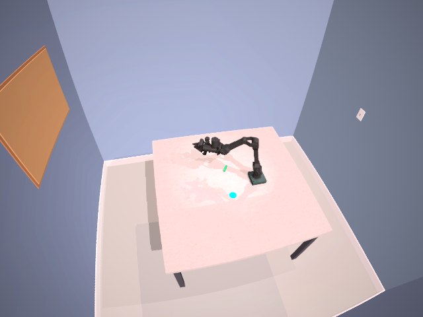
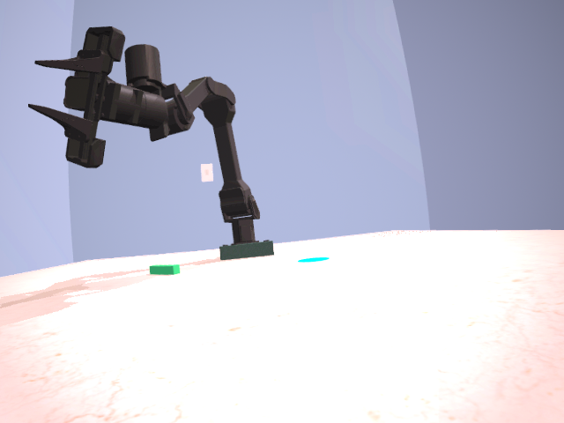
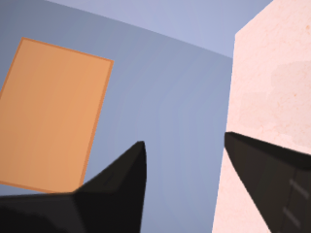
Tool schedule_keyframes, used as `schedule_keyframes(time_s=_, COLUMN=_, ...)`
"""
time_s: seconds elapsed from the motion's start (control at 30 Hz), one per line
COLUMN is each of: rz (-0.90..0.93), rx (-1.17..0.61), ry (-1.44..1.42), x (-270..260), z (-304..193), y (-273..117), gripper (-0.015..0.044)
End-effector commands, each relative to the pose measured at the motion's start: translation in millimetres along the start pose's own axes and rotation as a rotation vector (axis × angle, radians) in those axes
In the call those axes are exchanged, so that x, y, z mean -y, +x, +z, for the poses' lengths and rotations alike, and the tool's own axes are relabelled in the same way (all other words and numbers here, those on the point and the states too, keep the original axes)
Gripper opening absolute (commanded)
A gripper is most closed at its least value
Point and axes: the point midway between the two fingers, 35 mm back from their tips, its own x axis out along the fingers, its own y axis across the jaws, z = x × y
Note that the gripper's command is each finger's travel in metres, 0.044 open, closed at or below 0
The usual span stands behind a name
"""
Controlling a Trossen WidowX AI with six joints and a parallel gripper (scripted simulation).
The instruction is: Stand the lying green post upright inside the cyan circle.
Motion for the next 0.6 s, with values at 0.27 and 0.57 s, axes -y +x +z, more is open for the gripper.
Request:
schedule_keyframes(time_s=0.27, rz=-0.344, rx=-0.472, ry=-1.056, x=74.9, z=-12.2, y=-38.4, gripper=0.0232)
schedule_keyframes(time_s=0.57, rz=-0.311, rx=-1.031, ry=-1.635, x=116.4, z=-14.6, y=-101.9, gripper=0.0232)
